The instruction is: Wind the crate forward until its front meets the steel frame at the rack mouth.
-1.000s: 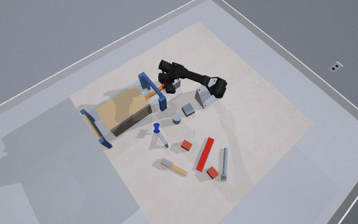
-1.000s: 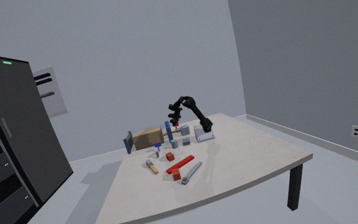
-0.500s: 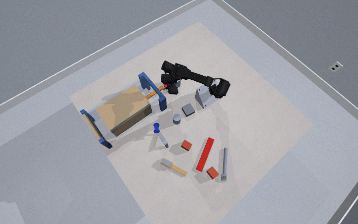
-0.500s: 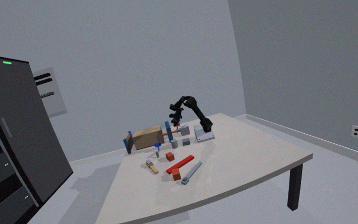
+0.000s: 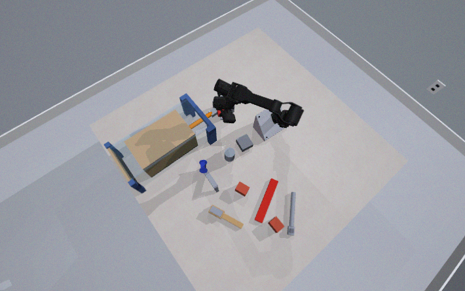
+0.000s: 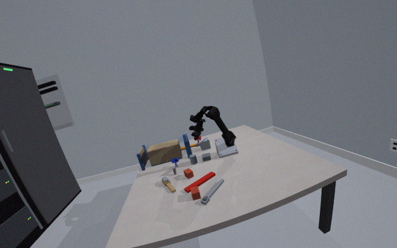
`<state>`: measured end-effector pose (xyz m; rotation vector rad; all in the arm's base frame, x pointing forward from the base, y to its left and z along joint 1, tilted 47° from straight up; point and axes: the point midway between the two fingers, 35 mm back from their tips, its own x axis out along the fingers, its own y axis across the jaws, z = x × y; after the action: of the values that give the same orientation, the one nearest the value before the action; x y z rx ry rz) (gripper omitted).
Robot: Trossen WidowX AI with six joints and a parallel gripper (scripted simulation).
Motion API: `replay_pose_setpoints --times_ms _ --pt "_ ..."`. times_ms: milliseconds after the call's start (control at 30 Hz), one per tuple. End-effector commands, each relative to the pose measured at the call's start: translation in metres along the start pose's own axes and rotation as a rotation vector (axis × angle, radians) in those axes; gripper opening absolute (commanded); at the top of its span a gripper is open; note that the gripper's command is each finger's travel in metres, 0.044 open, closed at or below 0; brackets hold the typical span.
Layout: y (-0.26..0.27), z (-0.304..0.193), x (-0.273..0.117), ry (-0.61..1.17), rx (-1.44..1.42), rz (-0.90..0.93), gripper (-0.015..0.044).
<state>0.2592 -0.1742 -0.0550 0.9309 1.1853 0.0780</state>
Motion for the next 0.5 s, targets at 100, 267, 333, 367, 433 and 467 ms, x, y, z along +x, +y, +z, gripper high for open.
replay_pose_setpoints --times_ms 100,267,333,367,433,467 --pt "0.002 -0.018 -0.005 0.021 0.024 0.003 0.0000" --pt "0.002 -0.024 -0.008 0.021 0.025 0.003 0.0000" --pt "0.002 -0.026 -0.009 0.021 0.025 0.003 0.0000" --pt "0.002 -0.027 -0.009 0.021 0.025 0.003 0.0000" --pt "0.001 -0.029 -0.010 0.021 0.025 0.003 0.0000" --pt "0.001 -0.031 -0.011 0.021 0.025 0.003 0.0000"
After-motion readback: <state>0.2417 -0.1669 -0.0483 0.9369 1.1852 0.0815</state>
